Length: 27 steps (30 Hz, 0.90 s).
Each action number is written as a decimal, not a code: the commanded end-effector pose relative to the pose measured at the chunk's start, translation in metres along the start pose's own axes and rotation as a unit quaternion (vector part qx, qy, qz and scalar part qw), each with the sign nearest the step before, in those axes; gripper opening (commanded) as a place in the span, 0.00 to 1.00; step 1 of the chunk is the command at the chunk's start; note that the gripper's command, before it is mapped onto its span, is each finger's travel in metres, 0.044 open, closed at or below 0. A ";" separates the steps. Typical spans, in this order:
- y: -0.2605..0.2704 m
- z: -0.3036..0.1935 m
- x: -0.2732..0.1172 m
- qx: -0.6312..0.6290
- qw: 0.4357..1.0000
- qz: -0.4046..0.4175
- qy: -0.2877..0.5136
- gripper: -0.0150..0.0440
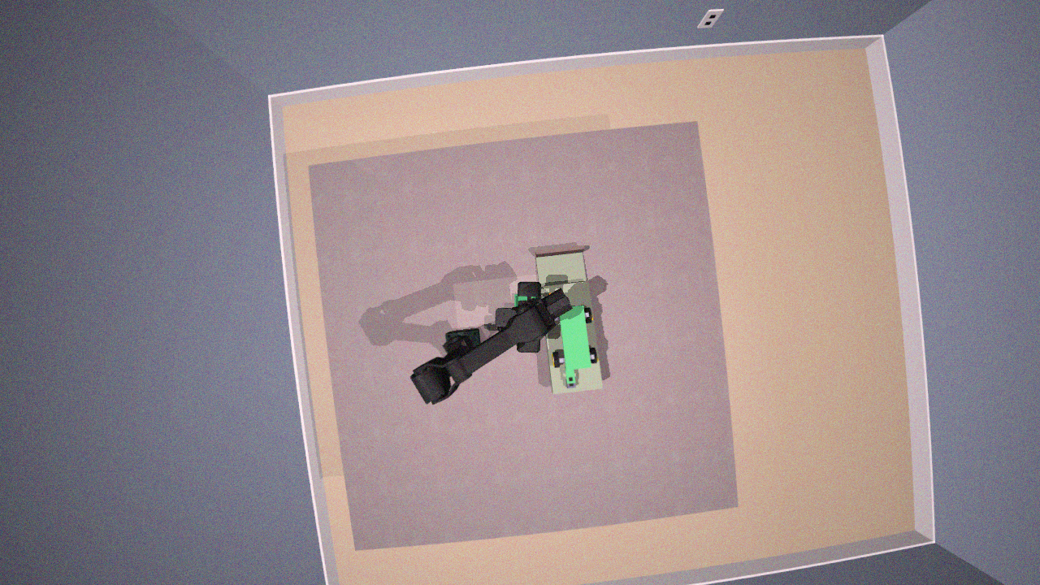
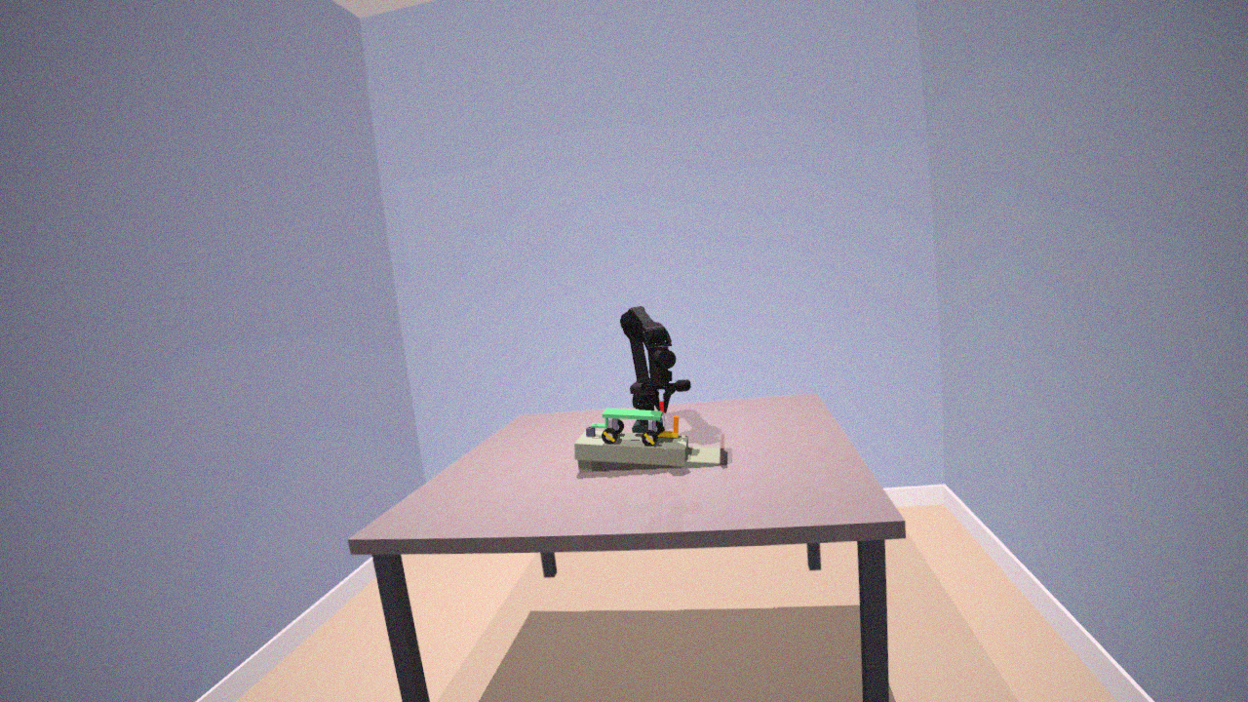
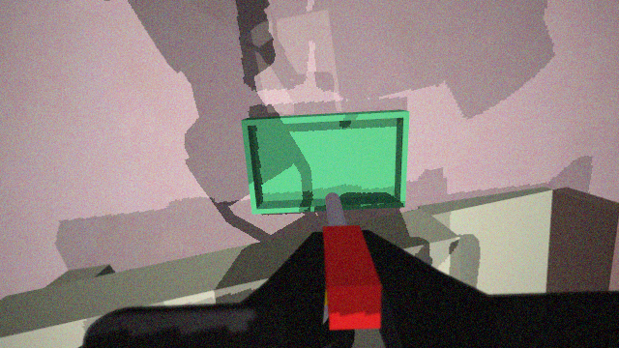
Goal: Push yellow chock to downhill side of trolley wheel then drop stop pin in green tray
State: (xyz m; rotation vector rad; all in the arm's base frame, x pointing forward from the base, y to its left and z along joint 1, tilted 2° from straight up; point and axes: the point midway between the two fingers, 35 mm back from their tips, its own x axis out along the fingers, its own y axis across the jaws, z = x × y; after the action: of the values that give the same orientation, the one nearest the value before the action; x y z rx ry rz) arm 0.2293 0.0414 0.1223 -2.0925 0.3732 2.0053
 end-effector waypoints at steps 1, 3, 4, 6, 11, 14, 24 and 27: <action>0.001 0.006 0.005 -0.005 1.000 -0.002 -0.002 0.25; 0.001 0.005 0.005 -0.004 1.000 0.000 -0.002 0.25; 0.001 0.005 0.007 -0.004 1.000 0.006 -0.002 0.25; 0.002 0.005 0.010 -0.004 1.000 0.026 -0.003 0.25; 0.006 0.004 0.025 -0.004 0.997 0.079 0.000 0.25; 0.009 0.004 0.033 -0.004 0.996 0.084 0.000 0.25; 0.023 0.004 0.059 -0.004 0.996 0.085 0.000 0.25; 0.027 0.004 0.066 -0.004 0.996 0.085 0.000 0.25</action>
State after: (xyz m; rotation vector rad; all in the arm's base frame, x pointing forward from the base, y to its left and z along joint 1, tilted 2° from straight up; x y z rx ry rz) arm 0.2226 0.0209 0.0664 -2.1313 0.5561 2.0921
